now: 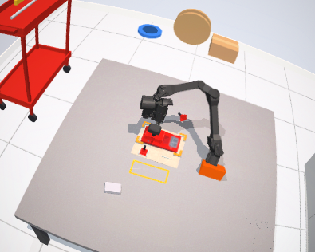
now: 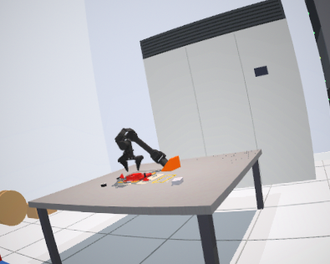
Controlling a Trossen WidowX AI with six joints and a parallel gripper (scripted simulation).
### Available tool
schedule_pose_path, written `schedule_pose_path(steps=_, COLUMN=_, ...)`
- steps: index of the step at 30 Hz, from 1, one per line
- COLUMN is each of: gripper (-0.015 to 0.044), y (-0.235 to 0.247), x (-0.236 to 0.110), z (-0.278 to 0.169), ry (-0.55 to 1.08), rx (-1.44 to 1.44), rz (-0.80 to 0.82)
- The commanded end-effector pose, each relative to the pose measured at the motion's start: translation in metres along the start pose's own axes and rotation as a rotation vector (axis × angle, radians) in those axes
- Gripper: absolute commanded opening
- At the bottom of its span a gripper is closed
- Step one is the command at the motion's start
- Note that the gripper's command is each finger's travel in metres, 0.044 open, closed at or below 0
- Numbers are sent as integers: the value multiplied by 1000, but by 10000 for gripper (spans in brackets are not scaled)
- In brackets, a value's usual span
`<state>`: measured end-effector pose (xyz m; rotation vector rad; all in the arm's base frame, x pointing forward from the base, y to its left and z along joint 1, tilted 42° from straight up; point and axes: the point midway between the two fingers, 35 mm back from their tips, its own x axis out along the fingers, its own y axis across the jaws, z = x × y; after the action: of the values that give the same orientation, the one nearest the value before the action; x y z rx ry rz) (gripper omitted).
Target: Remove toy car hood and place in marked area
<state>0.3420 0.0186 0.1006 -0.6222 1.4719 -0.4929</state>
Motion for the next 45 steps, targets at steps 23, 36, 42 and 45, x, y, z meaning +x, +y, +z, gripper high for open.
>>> schedule_pose_path(steps=23, gripper=440, y=-2, x=21, z=-4, ry=6, rx=-4, rz=-6)
schedule_pose_path(steps=36, gripper=440, y=-2, x=26, z=-4, ry=6, rx=-4, rz=-6)
schedule_pose_path(steps=42, gripper=440, y=-2, x=29, z=-4, ry=6, rx=-4, rz=-6)
schedule_pose_path(steps=45, gripper=440, y=-2, x=31, z=-4, ry=6, rx=-4, rz=-6)
